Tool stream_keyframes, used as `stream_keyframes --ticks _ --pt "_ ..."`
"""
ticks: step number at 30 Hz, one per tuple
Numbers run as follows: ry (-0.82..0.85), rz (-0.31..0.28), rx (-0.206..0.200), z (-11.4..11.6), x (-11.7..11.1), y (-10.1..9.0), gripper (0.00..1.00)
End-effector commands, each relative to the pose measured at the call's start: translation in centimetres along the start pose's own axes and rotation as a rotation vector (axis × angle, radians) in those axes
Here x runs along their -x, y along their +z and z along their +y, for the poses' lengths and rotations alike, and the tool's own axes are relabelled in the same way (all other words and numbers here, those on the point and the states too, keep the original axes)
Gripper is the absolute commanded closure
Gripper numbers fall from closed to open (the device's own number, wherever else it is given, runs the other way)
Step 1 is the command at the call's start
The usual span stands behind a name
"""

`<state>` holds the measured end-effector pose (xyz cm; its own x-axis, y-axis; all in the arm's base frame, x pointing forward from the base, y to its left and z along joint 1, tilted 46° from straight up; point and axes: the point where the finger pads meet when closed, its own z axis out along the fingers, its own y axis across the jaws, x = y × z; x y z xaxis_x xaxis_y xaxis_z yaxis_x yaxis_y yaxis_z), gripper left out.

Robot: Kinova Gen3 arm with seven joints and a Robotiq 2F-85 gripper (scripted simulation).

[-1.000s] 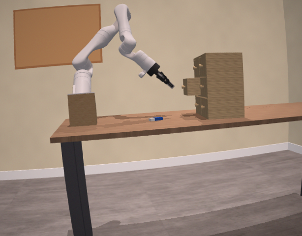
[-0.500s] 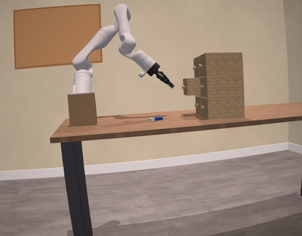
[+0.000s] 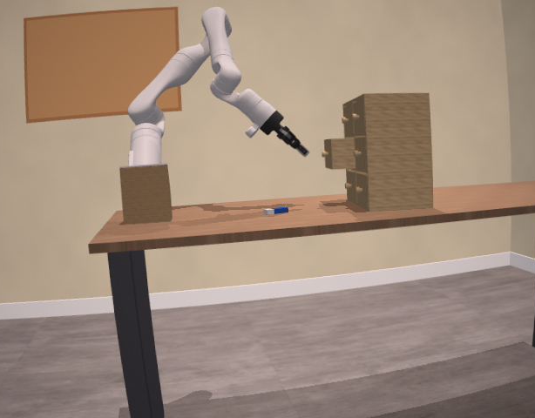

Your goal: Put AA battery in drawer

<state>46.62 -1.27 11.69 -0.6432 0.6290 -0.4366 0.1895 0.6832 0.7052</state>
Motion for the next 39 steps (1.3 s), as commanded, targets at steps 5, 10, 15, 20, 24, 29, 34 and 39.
stream_keyframes --ticks 5,10,15,20,24,29,34,39 --pt "0.007 0.002 -0.003 0.0 -0.1 0.0 1.0" --pt "0.007 0.002 -0.003 0.0 0.0 0.1 1.0" --pt "0.007 0.002 -0.003 0.0 0.0 0.1 1.0" --pt "0.007 0.002 -0.003 0.0 0.2 0.3 1.0" --pt "0.007 0.002 -0.003 0.0 0.4 0.5 1.0" --pt "0.007 0.002 -0.003 0.0 0.7 0.8 1.0" --pt "0.008 0.002 -0.003 0.0 1.0 1.0 1.0" --pt "0.008 0.002 -0.003 0.0 1.4 1.5 1.0"
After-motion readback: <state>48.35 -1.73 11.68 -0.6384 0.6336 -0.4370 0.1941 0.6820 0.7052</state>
